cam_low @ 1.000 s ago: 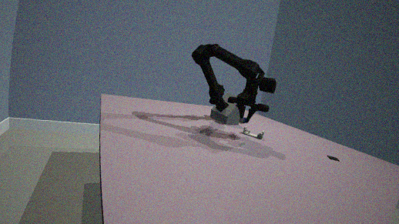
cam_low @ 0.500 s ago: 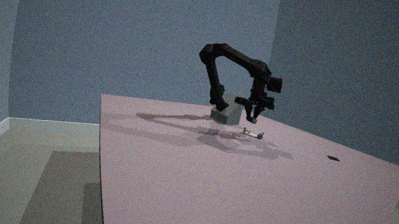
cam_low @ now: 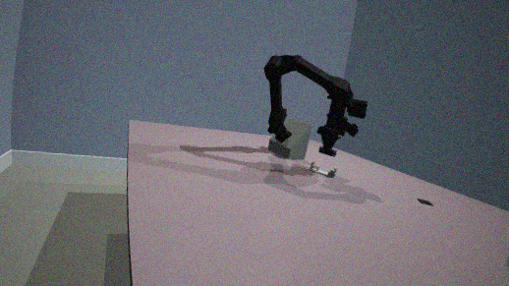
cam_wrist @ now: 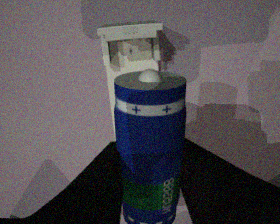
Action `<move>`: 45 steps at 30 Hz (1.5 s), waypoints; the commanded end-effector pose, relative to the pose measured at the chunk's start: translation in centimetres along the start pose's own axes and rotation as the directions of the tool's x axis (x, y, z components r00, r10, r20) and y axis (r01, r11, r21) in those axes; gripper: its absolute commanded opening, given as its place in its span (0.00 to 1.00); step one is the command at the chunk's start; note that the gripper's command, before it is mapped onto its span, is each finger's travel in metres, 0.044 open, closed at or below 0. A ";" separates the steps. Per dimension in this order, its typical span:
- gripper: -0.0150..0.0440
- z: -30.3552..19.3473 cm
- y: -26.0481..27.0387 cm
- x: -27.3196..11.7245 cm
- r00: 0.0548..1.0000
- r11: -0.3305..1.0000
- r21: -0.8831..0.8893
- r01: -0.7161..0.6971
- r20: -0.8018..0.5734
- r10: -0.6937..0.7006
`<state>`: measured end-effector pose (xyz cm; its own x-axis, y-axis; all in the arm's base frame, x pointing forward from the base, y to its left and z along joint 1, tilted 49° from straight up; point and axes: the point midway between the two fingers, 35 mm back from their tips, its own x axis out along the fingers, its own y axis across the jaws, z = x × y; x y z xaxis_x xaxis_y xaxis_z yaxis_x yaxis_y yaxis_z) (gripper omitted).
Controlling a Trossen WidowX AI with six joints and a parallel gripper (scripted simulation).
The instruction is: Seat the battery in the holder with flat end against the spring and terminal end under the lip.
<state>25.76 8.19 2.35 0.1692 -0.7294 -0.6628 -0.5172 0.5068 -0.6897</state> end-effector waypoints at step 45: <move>0.40 0.7 0.3 4.7 0.945 0.997 -0.067 -0.040 0.323 0.059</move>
<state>27.22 5.50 -0.93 0.3934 -0.5257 -0.7543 -0.5736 0.5008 -0.6482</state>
